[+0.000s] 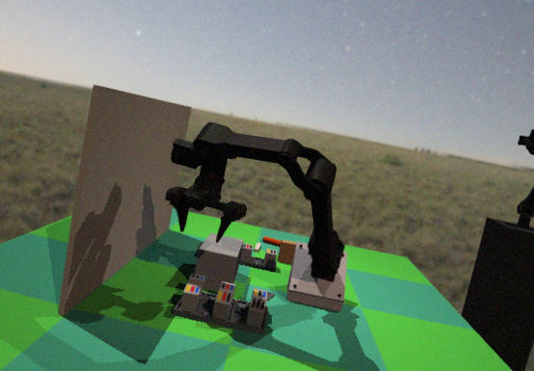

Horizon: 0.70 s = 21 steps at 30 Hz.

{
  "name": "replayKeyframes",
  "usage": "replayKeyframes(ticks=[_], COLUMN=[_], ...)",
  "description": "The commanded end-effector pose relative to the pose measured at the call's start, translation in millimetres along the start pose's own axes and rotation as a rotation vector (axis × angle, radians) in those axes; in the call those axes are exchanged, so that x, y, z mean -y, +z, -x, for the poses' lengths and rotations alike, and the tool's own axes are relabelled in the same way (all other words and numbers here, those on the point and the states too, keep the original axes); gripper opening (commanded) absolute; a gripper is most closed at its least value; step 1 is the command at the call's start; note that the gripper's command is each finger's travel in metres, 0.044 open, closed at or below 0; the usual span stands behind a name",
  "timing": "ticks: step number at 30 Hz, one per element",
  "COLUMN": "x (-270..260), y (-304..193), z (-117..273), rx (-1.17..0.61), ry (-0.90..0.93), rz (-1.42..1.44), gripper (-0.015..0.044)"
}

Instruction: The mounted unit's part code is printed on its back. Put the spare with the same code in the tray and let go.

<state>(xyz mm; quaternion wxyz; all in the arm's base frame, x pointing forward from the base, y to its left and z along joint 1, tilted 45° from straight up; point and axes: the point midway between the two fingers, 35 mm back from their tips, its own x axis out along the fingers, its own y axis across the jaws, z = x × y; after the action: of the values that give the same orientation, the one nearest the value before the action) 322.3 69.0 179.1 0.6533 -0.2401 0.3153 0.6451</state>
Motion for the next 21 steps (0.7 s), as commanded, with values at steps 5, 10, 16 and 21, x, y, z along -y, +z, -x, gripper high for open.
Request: replayKeyframes(ticks=[5, 10, 16, 21], x=[-20, -20, -22, -22], y=[19, 19, 18, 18], z=[-10, -28, -50, -52], rx=[0.021, 0.020, 0.022, 0.022], ry=[0.014, 0.014, 0.013, 0.013], rz=[0.266, 0.267, 0.267, 0.267], gripper=[0.0440, 0.0335, 0.0300, 0.0300])
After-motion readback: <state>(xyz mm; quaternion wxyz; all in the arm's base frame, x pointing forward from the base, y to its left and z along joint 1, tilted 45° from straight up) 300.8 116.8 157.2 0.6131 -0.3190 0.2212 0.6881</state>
